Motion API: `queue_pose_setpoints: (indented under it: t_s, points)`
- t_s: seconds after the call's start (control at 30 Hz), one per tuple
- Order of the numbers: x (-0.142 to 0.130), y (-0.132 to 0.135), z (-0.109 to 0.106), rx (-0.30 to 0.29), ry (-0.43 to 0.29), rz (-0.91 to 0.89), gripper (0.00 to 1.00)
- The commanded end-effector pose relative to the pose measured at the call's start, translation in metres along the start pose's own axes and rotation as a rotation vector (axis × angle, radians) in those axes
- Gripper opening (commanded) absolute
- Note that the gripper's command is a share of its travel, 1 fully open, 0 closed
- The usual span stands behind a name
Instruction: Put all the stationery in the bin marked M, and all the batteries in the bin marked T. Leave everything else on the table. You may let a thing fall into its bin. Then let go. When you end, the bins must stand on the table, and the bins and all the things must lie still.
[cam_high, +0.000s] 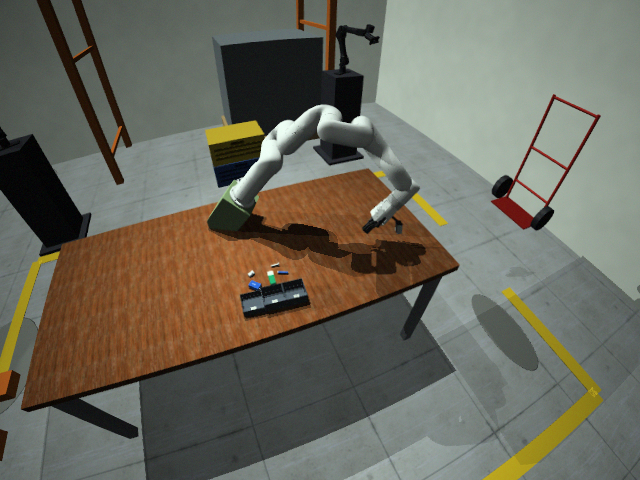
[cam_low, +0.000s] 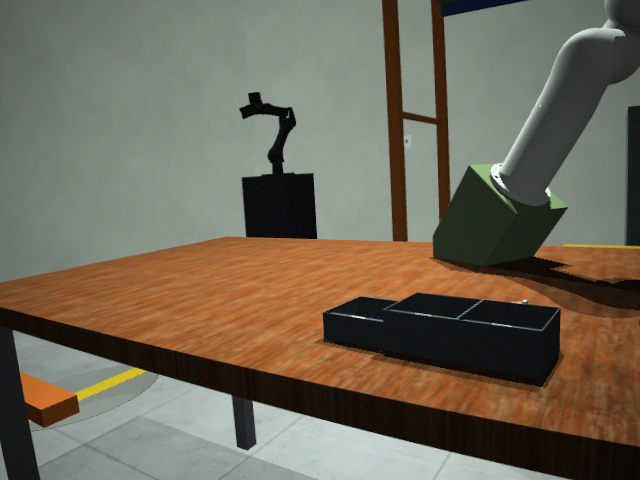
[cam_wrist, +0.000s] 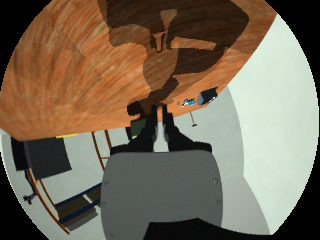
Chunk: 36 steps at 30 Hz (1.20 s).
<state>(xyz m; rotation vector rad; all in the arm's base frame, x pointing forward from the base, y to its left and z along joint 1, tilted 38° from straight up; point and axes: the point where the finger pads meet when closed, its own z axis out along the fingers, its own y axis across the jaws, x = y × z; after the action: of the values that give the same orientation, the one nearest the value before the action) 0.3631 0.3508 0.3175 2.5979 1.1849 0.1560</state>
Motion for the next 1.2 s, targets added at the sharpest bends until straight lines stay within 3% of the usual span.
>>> queue_pose_setpoints:
  t_s: [0.0,0.3,0.47,1.17]
  points:
    - [-0.008,0.021,0.009,0.029,-0.015,0.065,0.07]
    - [-0.031,0.066,0.033,0.061,-0.037,0.145,0.07]
    - [-0.036,0.072,0.036,0.078,-0.047,0.190,0.07]
    - [-0.119,0.164,0.091,0.184,-0.095,0.483,0.07]
